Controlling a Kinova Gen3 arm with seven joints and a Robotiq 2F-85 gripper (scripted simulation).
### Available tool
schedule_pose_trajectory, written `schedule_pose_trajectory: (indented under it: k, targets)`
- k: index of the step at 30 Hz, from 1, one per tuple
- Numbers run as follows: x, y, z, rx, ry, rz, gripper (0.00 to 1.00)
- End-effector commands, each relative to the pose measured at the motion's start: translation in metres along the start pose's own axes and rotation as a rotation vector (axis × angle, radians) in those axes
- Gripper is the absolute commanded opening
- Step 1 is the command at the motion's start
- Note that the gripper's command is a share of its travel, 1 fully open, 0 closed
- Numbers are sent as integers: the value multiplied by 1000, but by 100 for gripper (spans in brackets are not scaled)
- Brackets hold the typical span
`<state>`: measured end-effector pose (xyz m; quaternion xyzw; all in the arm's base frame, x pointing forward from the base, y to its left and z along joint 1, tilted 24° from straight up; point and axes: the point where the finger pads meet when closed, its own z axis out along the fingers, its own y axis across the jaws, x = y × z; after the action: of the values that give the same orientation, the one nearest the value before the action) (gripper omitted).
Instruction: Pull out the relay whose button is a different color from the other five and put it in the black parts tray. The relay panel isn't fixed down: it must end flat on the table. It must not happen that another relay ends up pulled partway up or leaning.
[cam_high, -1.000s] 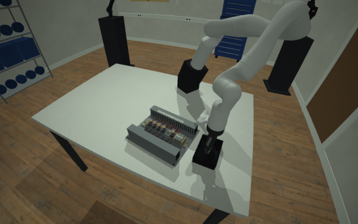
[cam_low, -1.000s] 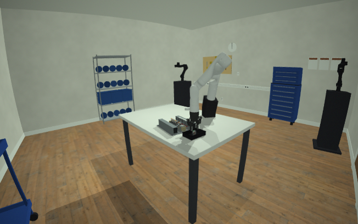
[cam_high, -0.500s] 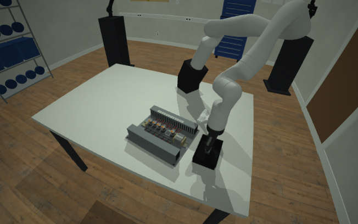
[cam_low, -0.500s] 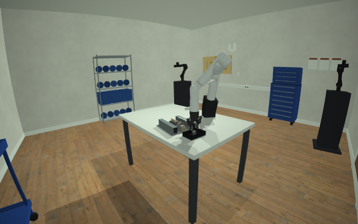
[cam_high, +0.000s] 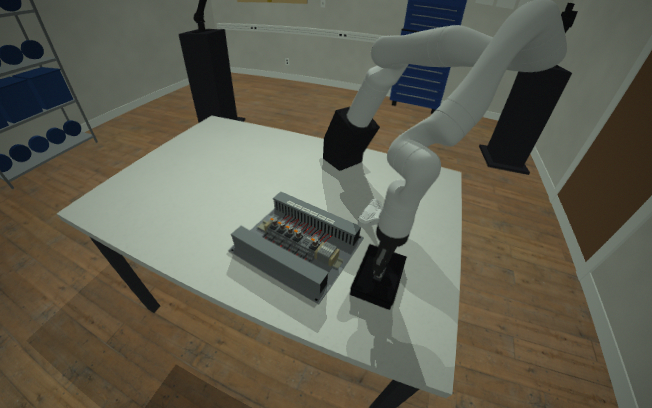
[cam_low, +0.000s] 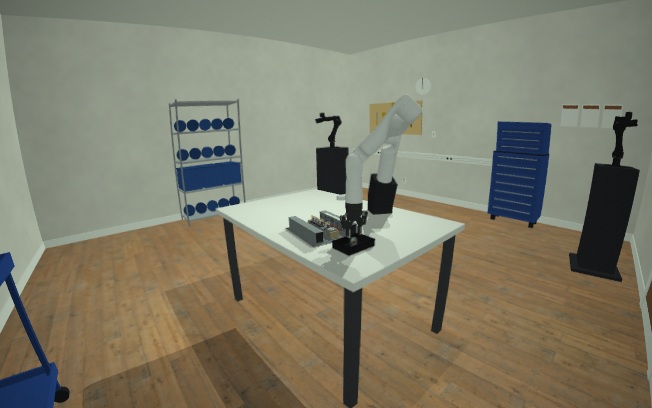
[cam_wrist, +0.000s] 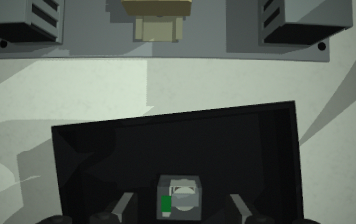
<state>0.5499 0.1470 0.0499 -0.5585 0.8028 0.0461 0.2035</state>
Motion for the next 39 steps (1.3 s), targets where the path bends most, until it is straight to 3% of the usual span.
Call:
schedule_pose_trajectory:
  k: [1,10,18,20,27,39]
  targets:
    - [0,-1,-1,2,-1,0,61]
    - [0,-1,-6,2,-1,0,61]
    - [0,-1,-45,2,-1,0,61]
    - [0,-1,-45,2,-1,0,61]
    - [0,-1,-76,2,-1,0,61]
    - [0,-1,-81,2,-1,0,61]
